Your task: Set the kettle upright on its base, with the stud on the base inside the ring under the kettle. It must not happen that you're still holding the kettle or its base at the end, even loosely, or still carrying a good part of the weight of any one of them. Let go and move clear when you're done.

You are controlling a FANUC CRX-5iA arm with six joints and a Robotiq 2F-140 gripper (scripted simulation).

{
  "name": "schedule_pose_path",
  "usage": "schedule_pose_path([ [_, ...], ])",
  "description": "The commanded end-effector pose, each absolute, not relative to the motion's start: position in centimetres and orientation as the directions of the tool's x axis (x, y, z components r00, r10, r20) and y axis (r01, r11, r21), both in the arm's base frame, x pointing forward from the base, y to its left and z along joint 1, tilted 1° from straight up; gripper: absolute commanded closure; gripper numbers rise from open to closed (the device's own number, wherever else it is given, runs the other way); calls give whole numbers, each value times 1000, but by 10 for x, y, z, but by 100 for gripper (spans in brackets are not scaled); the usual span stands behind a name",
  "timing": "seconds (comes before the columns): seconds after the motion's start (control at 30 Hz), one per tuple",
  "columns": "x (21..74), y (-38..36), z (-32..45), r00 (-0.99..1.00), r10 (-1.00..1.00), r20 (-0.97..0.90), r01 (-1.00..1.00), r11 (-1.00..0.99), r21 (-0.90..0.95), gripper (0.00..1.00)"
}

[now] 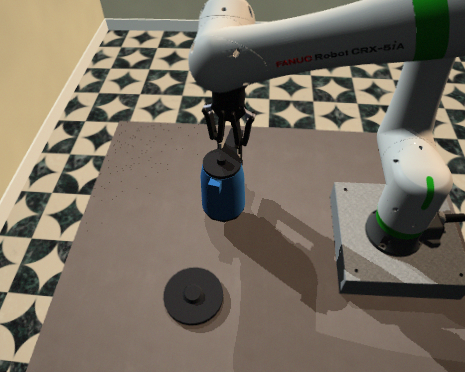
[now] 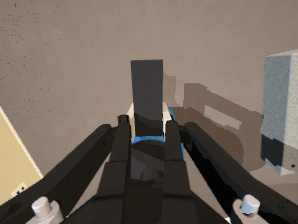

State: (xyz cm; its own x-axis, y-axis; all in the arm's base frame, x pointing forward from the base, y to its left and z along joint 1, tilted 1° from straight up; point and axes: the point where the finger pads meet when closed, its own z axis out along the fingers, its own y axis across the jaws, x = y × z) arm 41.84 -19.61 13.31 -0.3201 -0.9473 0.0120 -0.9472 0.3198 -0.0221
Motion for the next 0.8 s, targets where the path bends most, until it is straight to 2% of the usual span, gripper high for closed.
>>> schedule_pose_path([
  [0.0,419,-196,133,-320,-947,12,-947,320,-23,100],
  [0.77,419,-194,133,-320,-947,12,-947,320,-23,100],
])
